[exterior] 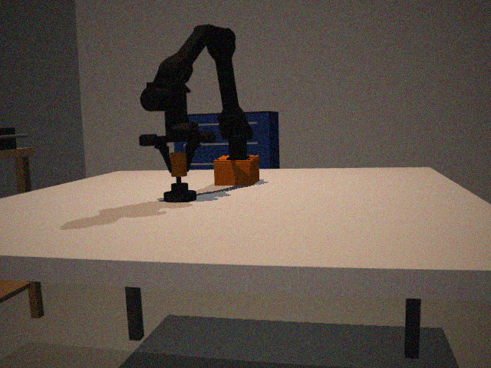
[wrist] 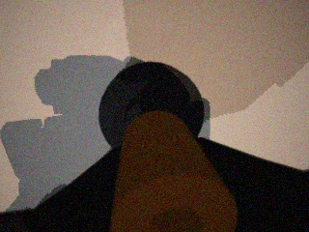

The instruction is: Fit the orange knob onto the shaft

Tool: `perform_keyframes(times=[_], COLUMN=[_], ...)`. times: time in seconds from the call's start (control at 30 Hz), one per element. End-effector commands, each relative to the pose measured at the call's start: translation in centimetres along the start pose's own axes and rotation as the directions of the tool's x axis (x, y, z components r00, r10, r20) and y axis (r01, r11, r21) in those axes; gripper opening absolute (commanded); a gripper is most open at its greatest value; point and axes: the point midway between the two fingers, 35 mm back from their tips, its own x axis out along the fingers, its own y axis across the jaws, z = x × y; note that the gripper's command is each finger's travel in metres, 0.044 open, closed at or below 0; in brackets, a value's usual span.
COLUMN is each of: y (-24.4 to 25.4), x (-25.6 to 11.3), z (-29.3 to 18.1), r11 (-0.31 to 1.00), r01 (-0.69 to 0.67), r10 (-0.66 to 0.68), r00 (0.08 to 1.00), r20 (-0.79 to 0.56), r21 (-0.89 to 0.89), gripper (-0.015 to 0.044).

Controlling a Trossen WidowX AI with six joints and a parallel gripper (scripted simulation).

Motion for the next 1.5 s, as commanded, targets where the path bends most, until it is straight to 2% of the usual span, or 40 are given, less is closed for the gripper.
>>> perform_keyframes(times=[0.0,0.53,0.77,1.47], y=[-0.27,-0.19,0.07,0.11], x=[0.01,-0.24,-0.34,0.29], z=[0.34,0.27,0.03,-0.02], r11=[1.000,1.000,0.976,0.976], r01=[0.004,0.004,0.006,0.006], r10=[-0.004,-0.004,-0.004,-0.004], r00=[1.000,1.000,1.000,1.000], r20=[0.010,0.010,0.009,0.009], r21=[-0.010,-0.019,-0.217,-0.217], gripper=[0.0000,0.0000,0.0000,0.0000])
